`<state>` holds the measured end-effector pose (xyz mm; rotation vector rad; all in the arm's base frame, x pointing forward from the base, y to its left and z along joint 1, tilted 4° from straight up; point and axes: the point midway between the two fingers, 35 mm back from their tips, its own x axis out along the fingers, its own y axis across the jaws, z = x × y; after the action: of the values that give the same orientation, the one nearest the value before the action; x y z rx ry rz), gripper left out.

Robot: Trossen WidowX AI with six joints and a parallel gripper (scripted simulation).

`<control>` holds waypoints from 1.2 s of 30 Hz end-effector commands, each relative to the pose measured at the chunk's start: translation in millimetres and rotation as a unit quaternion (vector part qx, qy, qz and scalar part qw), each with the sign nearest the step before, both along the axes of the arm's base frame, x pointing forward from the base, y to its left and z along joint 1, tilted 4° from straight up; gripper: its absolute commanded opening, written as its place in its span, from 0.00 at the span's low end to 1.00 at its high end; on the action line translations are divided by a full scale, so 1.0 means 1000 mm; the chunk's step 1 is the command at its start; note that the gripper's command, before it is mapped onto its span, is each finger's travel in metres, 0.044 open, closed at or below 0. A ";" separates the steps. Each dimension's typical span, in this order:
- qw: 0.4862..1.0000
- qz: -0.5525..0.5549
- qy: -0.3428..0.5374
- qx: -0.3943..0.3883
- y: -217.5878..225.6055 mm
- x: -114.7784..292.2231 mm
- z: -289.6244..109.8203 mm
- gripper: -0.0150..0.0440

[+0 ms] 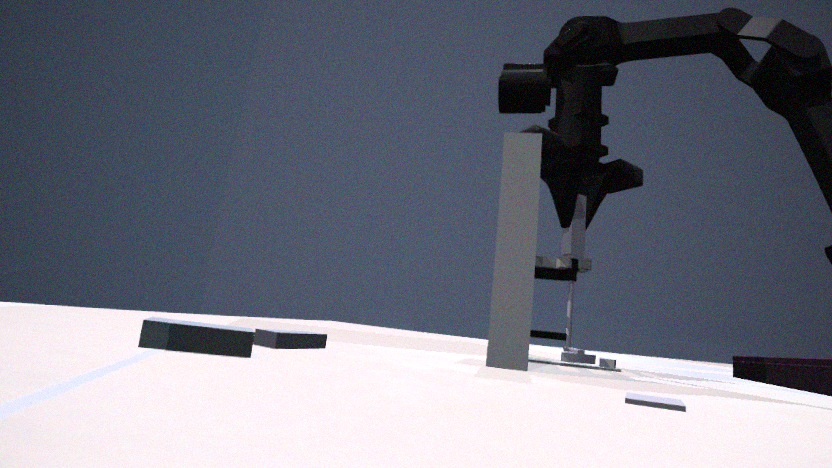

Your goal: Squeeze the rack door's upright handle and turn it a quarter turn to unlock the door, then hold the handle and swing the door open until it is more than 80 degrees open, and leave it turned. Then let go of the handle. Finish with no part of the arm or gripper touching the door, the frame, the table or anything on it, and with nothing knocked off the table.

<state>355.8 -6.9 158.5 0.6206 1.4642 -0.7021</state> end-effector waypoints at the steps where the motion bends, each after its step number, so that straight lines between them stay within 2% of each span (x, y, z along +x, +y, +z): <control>1: 0.995 -0.102 -0.002 -0.001 0.000 0.000 -0.002 0.28; 9: 0.955 -0.295 -0.011 -0.005 0.000 0.000 -0.002 0.28; 17: 0.881 -0.472 -0.019 -0.009 0.000 0.000 -0.002 0.28; 26: 0.873 -0.486 -0.020 -0.009 0.000 0.000 -0.002 0.28; 36: 0.873 -0.486 -0.020 -0.009 0.000 0.000 -0.002 0.72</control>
<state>355.5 -7.2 158.0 1.3719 1.0303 -1.4520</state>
